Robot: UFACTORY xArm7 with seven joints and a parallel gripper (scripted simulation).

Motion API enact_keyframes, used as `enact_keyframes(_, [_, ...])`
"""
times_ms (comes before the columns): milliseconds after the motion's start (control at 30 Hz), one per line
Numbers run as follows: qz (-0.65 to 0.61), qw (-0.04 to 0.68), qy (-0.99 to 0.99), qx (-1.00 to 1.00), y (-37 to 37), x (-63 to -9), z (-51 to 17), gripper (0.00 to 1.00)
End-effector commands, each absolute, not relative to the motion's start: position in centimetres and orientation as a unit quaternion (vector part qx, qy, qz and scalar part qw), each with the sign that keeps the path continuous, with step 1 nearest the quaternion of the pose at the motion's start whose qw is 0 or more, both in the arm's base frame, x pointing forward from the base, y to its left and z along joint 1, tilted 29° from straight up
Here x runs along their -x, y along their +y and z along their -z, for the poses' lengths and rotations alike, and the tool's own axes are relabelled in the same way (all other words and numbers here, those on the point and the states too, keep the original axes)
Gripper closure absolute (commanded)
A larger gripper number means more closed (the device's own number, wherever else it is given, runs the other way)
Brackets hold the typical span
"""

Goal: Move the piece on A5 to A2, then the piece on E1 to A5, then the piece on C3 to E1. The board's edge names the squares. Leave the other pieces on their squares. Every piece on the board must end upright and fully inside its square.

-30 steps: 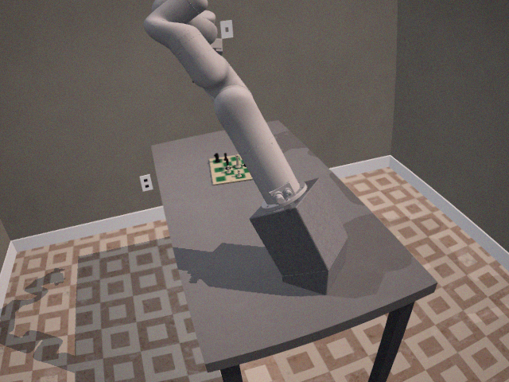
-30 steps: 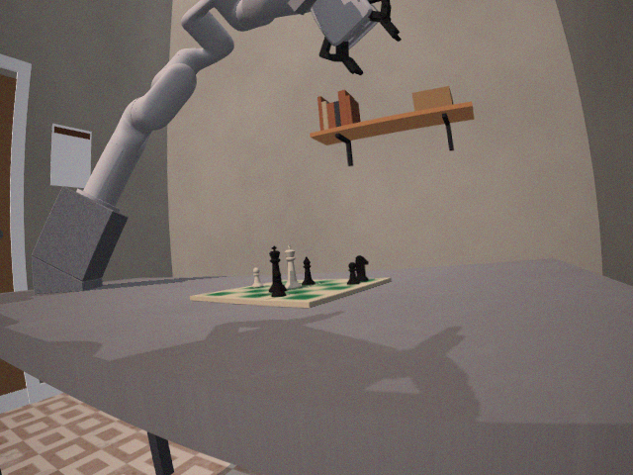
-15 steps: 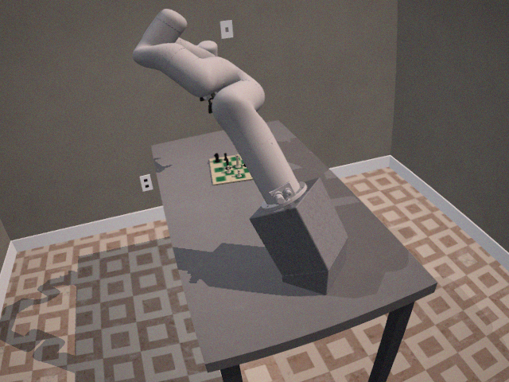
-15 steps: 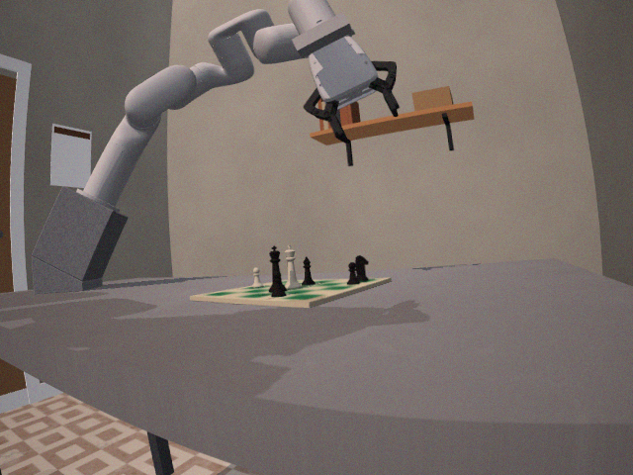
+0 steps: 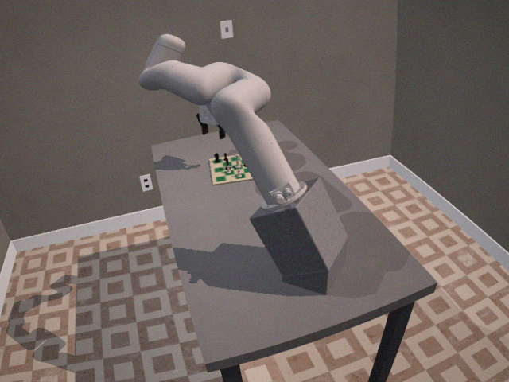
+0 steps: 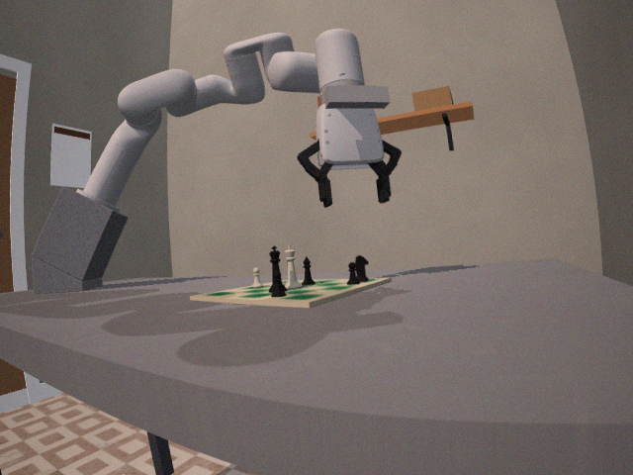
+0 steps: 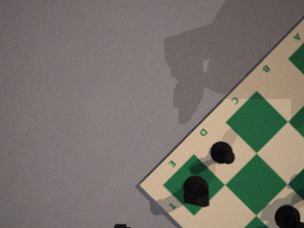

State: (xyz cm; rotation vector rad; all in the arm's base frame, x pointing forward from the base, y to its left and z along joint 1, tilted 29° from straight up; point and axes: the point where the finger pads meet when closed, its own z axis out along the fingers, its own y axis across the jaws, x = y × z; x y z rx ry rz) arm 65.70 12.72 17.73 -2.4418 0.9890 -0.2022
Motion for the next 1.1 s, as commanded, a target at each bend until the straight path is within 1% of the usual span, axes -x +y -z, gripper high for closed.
enact_keyframes(0, [0.077, 0.235, 0.342, 0.907, 12.96, -65.84, -16.78, 0.0])
enact_keyframes(67, [0.077, 0.234, 0.341, 0.907, 12.97, -65.84, -16.75, 0.0])
enact_keyframes(100, [0.077, 0.234, 0.341, 0.907, 12.97, -65.84, -16.75, 0.59])
enact_keyframes(1067, [0.077, 0.234, 0.341, 0.907, 12.97, -65.84, -16.75, 0.59])
